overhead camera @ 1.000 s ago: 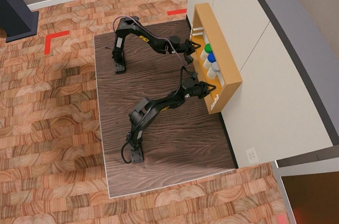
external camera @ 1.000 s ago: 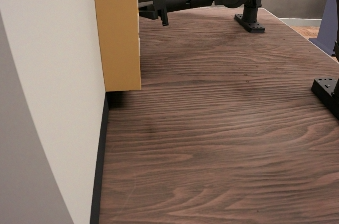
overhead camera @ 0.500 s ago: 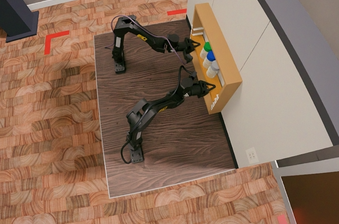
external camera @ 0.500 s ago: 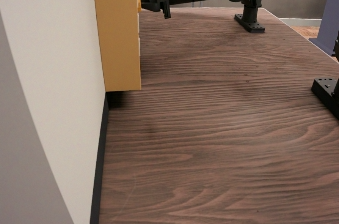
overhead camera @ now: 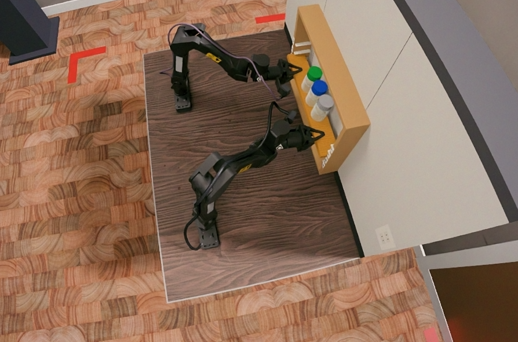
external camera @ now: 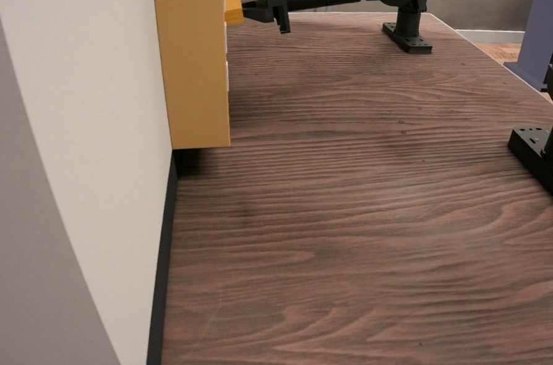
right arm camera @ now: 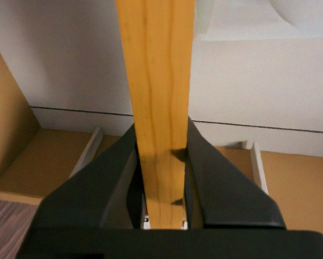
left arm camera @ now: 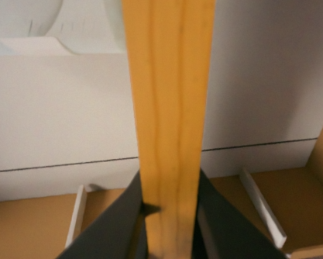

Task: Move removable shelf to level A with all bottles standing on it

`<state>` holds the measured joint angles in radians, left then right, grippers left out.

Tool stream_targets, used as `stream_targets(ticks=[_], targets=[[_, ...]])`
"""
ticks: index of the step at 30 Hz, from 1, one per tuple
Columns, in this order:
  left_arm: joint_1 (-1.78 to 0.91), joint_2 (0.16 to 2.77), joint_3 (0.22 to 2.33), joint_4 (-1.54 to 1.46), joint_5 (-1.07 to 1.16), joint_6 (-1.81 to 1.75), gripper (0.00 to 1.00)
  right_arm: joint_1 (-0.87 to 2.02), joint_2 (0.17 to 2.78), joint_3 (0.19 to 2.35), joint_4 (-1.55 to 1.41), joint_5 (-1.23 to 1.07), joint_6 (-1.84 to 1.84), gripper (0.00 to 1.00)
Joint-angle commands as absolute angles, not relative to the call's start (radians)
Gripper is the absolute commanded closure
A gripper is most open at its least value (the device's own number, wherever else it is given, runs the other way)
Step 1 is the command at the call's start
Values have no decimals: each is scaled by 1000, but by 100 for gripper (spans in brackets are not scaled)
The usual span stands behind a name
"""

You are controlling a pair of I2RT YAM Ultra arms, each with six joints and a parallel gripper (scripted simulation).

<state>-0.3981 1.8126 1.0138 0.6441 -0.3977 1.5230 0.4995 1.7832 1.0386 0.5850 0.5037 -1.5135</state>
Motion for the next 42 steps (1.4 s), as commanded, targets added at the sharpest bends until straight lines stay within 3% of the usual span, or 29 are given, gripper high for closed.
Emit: stream_targets(ticks=[1,42], targets=[[-406,1754,1001,745,-425,1565,100,510,1726,1032,686,529,-1564,100],[-462,1636,817,813,-481,1565,100,579,1608,862,739,597,-1564,100]])
